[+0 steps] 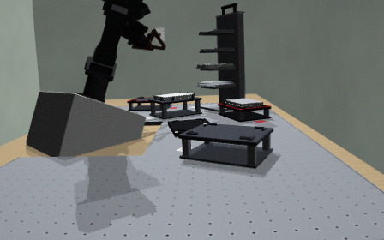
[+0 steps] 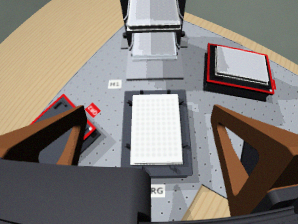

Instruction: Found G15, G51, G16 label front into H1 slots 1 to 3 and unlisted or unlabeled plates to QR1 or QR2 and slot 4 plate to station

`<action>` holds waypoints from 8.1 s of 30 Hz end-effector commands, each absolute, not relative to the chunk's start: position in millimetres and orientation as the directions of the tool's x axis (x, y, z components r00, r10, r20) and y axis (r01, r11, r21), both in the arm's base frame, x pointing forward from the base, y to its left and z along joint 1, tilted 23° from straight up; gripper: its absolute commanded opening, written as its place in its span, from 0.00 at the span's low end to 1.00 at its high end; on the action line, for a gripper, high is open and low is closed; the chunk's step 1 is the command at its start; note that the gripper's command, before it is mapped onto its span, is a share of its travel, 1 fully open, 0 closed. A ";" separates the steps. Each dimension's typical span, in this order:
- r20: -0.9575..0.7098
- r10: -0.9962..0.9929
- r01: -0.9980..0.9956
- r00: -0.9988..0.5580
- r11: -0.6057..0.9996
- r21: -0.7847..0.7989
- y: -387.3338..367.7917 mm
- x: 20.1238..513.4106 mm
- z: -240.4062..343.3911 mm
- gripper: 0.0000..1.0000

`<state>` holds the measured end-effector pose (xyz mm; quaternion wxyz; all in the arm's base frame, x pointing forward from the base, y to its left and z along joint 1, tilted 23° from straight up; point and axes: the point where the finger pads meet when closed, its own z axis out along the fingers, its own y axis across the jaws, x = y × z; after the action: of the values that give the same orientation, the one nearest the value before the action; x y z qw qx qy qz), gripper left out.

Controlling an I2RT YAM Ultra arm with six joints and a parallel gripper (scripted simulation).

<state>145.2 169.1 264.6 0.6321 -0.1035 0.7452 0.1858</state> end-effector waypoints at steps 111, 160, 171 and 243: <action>-0.113 -0.919 -0.874 0.377 -0.313 -0.373 342.2 133.7 303.2 1.00; -0.123 -0.917 -0.872 0.379 -0.309 -0.380 363.8 160.6 225.6 1.00; -0.123 -0.917 -0.872 0.379 -0.309 -0.380 363.8 160.6 225.6 1.00; -0.123 -0.917 -0.871 0.379 -0.309 -0.381 376.3 176.1 179.8 1.00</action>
<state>176.7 375.0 174.9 0.1887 -0.8078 0.5551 -0.0613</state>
